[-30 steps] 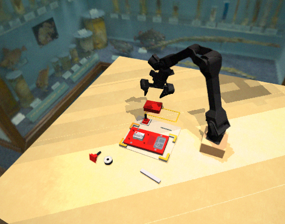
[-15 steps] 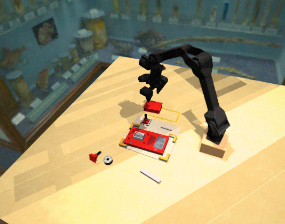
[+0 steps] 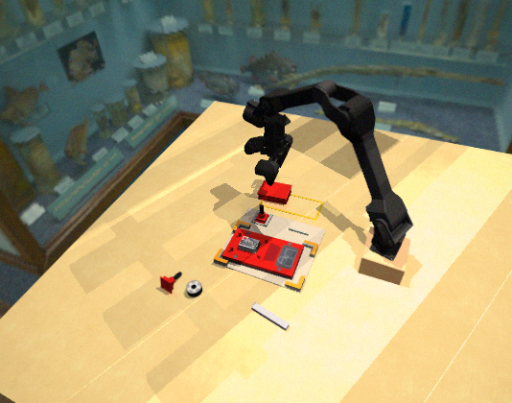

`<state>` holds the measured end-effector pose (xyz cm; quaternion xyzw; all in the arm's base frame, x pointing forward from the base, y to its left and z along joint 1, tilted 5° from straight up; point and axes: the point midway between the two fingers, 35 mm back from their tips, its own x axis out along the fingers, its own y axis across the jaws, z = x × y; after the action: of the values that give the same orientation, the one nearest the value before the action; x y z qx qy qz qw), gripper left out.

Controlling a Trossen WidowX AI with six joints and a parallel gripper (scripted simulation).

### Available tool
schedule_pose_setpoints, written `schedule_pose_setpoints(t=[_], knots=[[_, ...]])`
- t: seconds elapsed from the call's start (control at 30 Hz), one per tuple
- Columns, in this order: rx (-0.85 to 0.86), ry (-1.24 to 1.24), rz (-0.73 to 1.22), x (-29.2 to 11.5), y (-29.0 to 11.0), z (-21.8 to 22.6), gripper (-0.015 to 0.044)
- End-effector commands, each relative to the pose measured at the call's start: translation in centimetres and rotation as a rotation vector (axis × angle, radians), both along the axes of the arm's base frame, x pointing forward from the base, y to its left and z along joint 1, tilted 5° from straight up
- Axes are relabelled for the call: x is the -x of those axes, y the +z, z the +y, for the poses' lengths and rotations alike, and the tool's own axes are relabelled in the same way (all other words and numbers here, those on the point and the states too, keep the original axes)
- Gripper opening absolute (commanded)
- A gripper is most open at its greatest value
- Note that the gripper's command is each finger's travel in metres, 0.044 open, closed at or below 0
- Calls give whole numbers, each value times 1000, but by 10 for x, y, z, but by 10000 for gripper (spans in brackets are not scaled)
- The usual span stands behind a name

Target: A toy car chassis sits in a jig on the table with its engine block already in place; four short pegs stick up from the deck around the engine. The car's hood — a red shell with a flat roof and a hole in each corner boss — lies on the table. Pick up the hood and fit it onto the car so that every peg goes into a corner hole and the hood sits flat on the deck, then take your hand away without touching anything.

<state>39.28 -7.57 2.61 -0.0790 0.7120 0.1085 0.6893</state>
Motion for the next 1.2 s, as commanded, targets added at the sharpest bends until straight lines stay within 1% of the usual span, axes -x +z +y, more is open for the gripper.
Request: schedule_pose_setpoints(t=[0.0, 1.17], knots=[[3, 11, 4, -1, -3, 0, 440], [3, 11, 4, 0, -32, 0, 440]])
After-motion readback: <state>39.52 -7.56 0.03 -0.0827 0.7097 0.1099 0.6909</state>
